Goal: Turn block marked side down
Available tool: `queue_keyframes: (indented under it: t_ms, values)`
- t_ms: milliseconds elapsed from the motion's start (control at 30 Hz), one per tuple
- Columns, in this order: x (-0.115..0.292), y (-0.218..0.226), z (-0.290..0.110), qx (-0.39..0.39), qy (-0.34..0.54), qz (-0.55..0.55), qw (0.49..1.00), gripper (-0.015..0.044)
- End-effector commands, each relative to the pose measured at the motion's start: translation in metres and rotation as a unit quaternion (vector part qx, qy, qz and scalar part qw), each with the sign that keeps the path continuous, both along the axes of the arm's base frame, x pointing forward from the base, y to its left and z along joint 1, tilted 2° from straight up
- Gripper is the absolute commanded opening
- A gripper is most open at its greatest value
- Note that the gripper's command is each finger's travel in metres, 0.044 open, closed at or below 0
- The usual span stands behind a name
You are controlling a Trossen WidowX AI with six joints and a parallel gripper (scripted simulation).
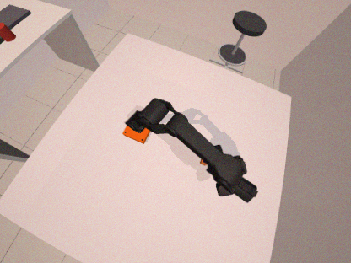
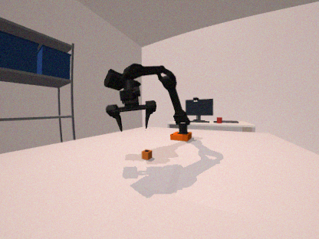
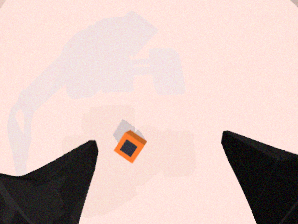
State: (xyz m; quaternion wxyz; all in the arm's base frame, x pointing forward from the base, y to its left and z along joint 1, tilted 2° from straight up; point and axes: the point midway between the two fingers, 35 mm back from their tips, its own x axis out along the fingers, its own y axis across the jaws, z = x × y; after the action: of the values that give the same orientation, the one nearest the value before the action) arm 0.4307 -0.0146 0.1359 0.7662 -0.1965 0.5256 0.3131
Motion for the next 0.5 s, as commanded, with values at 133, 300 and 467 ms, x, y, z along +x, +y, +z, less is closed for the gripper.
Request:
queue_keyframes:
  t_ms: [133,300,467]
  values:
    - [-0.0434,0.0266,-0.0264,-0.1,0.136,-0.315,0.934,0.044]
    - [-0.0434,0.0266,-0.0264,-0.1,0.136,-0.315,0.934,0.044]
    - [-0.0423,0.0272,-0.0264,-0.1,0.136,-0.315,0.934,0.044]
